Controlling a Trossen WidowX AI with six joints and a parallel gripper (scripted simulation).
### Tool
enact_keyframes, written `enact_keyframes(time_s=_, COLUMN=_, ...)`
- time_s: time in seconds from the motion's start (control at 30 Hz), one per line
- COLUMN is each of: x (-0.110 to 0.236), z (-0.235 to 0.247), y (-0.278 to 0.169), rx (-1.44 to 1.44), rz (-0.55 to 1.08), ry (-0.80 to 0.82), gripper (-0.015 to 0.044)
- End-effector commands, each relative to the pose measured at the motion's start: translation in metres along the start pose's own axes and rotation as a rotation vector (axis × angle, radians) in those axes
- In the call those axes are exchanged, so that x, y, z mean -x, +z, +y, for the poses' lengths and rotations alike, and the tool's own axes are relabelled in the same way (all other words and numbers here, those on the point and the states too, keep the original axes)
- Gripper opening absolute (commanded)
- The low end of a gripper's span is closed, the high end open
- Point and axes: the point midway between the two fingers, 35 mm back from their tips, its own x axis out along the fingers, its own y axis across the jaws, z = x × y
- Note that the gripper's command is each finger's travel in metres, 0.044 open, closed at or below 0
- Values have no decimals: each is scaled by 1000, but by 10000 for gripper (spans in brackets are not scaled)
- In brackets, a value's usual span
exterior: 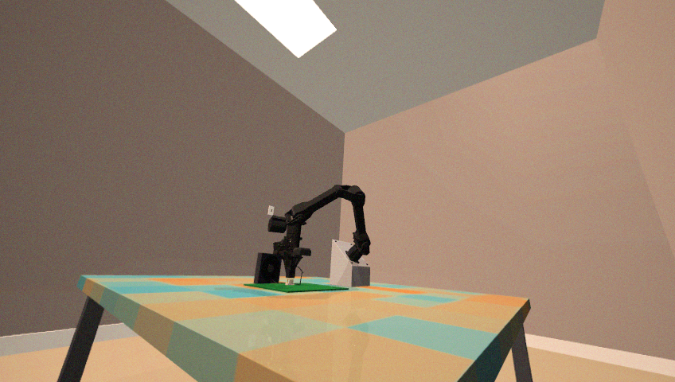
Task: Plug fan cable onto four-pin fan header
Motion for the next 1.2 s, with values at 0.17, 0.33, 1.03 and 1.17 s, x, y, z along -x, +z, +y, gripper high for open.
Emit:
enact_keyframes(time_s=0.17, x=-2, z=-1, y=-2, rx=-14, rz=1, ry=4, gripper=0)
enact_keyframes(time_s=0.33, x=-3, z=-1, y=-3, rx=-17, rz=1, ry=4, gripper=0)
enact_keyframes(time_s=1.03, x=-6, z=-1, y=-4, rx=-17, rz=1, ry=4, gripper=0)
enact_keyframes(time_s=1.17, x=-6, z=-1, y=-3, rx=-16, rz=1, ry=4, gripper=0)
